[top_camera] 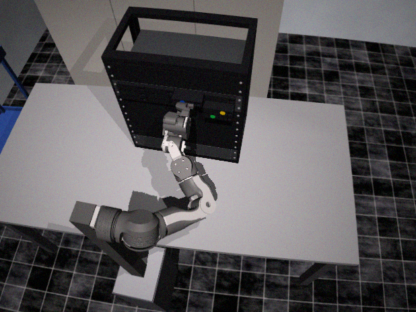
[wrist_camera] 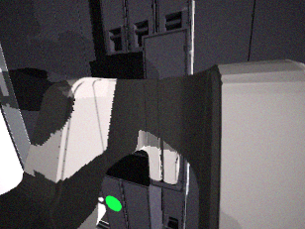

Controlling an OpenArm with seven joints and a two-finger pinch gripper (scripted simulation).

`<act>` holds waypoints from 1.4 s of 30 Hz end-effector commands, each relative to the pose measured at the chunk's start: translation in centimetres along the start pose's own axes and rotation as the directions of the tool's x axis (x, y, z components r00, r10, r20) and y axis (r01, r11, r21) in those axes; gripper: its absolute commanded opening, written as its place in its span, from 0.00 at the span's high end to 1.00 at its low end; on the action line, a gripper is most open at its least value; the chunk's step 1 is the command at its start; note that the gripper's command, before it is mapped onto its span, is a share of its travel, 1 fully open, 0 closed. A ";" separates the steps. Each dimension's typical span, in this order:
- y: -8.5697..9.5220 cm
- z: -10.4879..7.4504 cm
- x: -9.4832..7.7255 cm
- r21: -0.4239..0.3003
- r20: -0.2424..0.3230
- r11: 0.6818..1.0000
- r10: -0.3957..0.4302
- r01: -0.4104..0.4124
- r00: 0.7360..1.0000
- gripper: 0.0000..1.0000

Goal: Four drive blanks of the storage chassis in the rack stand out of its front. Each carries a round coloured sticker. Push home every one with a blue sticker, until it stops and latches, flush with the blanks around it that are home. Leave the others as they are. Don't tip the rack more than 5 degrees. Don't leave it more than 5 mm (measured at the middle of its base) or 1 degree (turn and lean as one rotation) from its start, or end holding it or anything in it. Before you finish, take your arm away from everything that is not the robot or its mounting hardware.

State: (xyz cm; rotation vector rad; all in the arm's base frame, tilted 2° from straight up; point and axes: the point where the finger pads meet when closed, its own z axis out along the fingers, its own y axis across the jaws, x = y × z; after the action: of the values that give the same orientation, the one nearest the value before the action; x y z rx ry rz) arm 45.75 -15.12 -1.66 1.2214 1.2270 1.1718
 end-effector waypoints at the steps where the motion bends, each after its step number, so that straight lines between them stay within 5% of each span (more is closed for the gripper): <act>1: 0.0 0.0 0.1 0.003 -0.001 1.000 -0.001 0.001 1.000 1.00; 42: 0.0 2.0 0.2 0.006 0.001 1.000 -0.001 0.001 1.000 1.00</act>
State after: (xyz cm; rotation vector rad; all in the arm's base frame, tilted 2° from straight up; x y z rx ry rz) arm 47.66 -15.27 -2.12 1.2456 1.2310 1.1561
